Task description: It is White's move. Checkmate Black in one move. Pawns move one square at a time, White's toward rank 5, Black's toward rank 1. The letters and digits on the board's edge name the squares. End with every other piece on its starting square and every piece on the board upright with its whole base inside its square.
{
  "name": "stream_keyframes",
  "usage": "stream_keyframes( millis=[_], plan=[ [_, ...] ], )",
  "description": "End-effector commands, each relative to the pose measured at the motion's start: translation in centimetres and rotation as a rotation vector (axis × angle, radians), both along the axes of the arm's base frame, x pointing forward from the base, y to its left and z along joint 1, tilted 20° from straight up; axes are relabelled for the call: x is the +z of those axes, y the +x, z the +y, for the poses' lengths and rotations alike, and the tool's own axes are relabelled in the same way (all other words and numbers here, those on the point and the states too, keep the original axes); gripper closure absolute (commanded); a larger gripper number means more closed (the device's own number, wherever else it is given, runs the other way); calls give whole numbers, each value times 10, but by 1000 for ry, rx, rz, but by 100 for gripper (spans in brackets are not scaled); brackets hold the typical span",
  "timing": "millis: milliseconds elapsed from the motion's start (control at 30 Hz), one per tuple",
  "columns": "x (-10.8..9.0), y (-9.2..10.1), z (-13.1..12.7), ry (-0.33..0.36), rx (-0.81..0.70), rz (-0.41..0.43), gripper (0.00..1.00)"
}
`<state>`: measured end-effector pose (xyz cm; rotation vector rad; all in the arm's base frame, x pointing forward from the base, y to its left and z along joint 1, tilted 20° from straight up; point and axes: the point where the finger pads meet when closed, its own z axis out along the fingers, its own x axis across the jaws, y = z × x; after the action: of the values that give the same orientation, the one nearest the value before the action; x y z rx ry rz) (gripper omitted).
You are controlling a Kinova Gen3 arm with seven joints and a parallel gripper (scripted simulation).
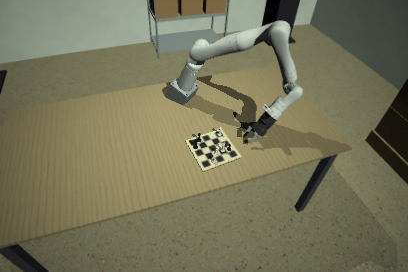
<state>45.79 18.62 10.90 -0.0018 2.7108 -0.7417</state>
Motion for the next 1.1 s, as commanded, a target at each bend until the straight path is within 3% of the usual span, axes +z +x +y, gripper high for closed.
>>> stream_keyframes(
  millis=[0,200,600,1067],
  plan=[
    [2,0,0,1,0,-1,0],
    [14,-3,-2,0,-1,-1,0],
    [80,-22,-16,0,-1,-1,0],
    [81,-27,-24,12,-18,17,0]
  ],
)
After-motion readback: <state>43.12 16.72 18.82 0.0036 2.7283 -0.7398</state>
